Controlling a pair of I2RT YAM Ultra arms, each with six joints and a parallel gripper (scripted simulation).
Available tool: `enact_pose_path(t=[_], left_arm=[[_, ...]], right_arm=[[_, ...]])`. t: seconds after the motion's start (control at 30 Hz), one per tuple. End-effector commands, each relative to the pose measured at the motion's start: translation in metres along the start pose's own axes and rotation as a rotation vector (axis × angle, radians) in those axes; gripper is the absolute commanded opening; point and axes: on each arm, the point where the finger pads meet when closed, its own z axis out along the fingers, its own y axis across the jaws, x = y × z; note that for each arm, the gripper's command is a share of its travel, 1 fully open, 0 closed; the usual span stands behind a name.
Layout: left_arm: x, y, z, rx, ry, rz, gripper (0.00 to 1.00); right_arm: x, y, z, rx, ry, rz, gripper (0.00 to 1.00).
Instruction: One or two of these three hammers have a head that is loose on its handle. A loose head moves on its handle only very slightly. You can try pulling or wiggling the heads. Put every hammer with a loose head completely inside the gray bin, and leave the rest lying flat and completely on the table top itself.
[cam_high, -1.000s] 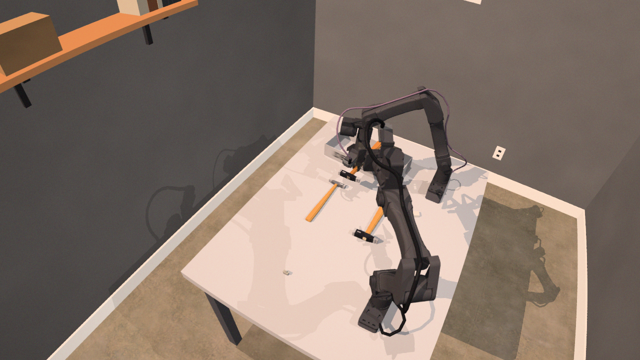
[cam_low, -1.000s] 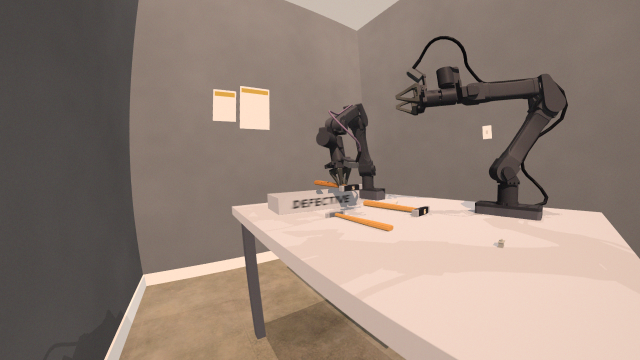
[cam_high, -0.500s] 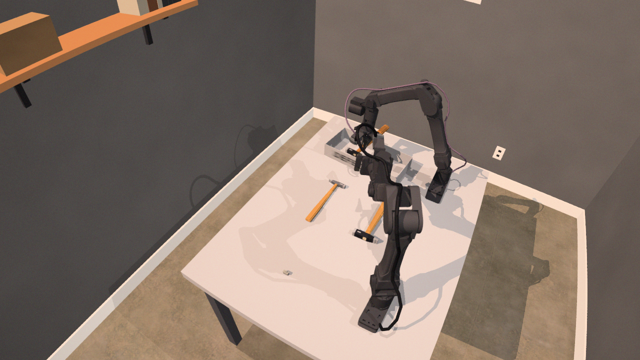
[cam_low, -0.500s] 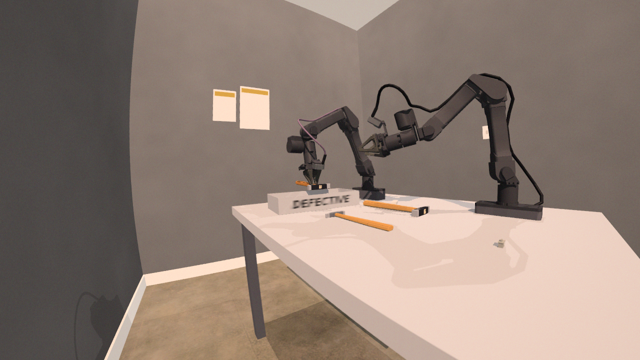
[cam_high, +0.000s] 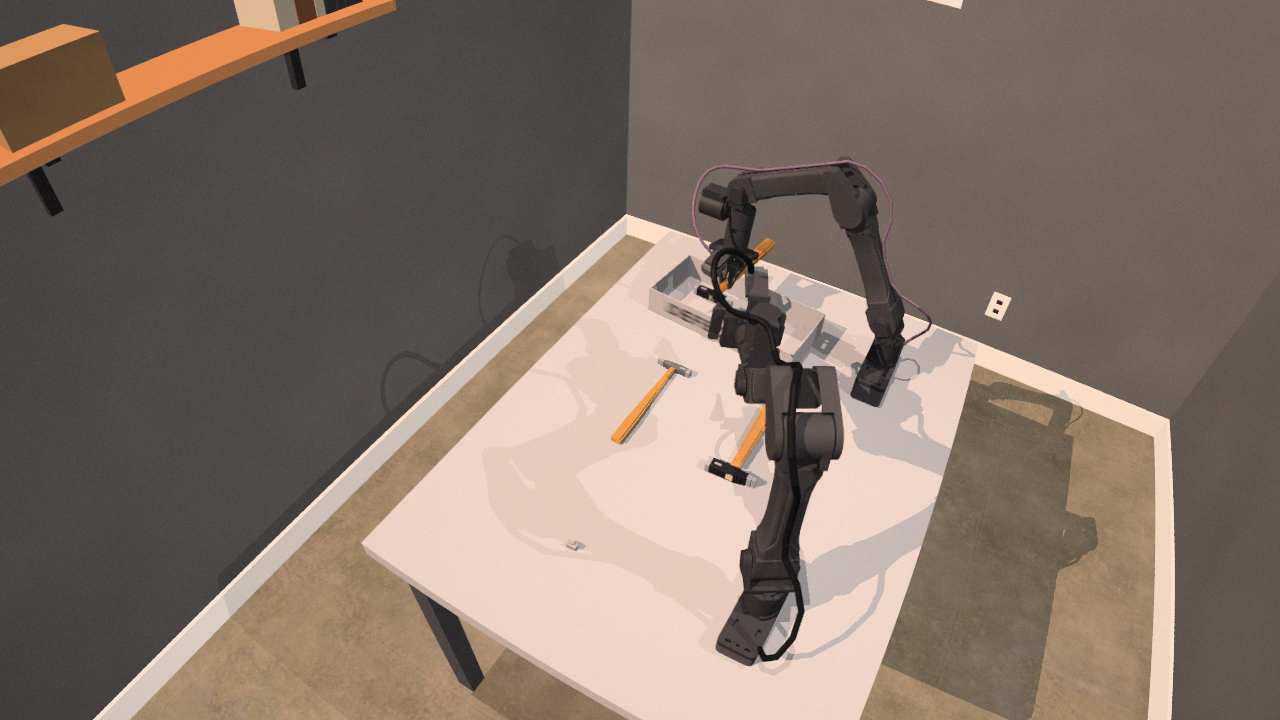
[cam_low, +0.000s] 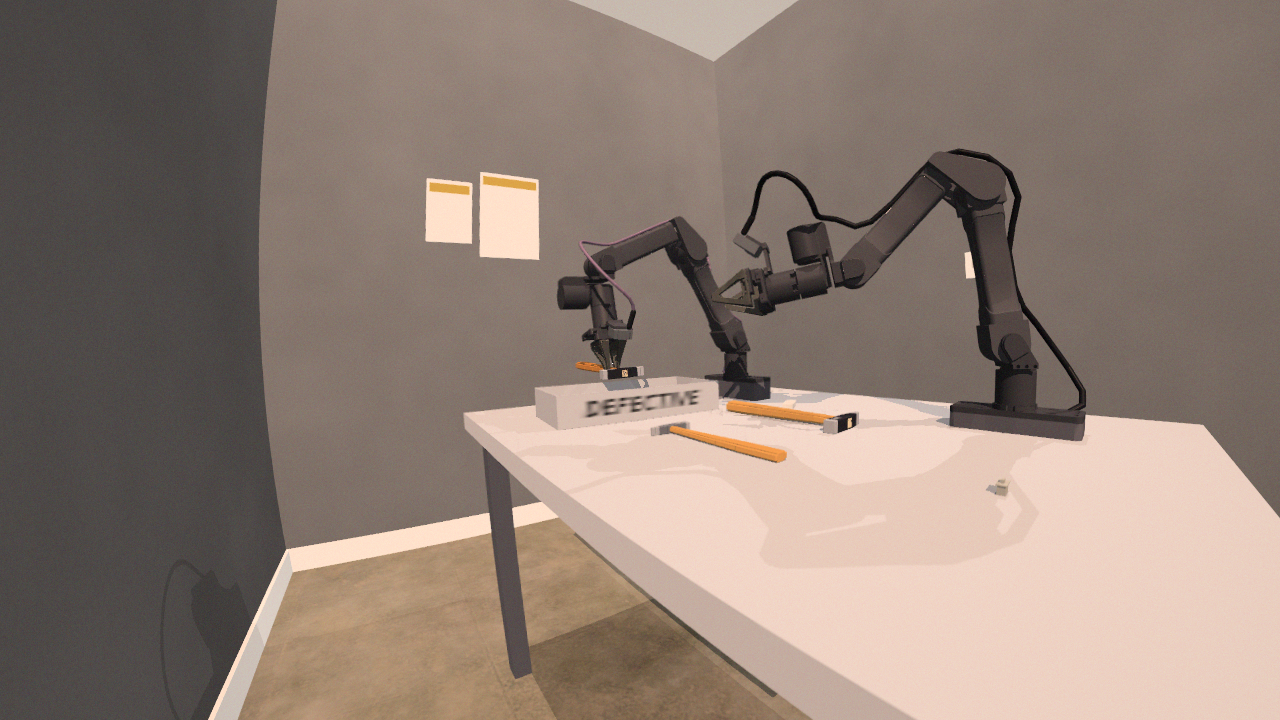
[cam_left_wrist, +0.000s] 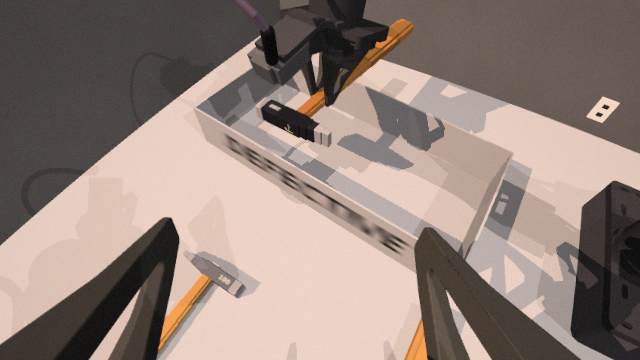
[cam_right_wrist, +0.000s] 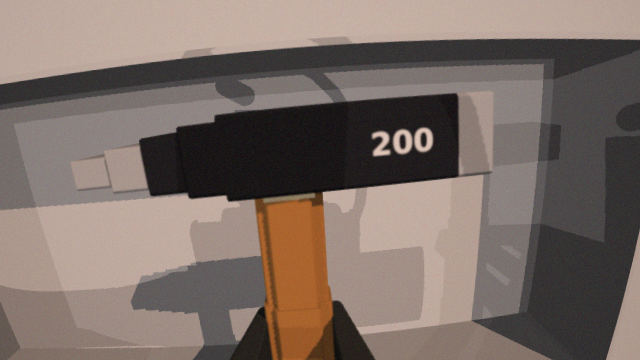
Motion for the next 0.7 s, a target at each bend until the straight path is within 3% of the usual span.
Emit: enact_pose_path(t=[0.0, 0.23, 0.53, 0.67], left_arm=[[-0.027, 0.001, 0.001, -0.002, -0.062, 0.006, 1.0], [-0.026, 0.001, 0.001, -0.001, -0.058, 0.006, 1.0], [-0.021, 0.001, 0.001, -0.003, -0.045, 0.001, 1.0], [-0.021, 0.001, 0.001, -0.003, -0.045, 0.001, 1.0]], right_arm=[[-0.002, -0.005, -0.016, 0.014, -0.016, -0.017, 0.12], [-0.001, -0.012, -0.019, 0.045, -0.018, 0.018, 0.12], [-0.001, -0.017, -0.017, 0.153, -0.024, 0.407, 0.12], [-0.002, -0.017, -0.017, 0.172, -0.027, 0.482, 0.12]])
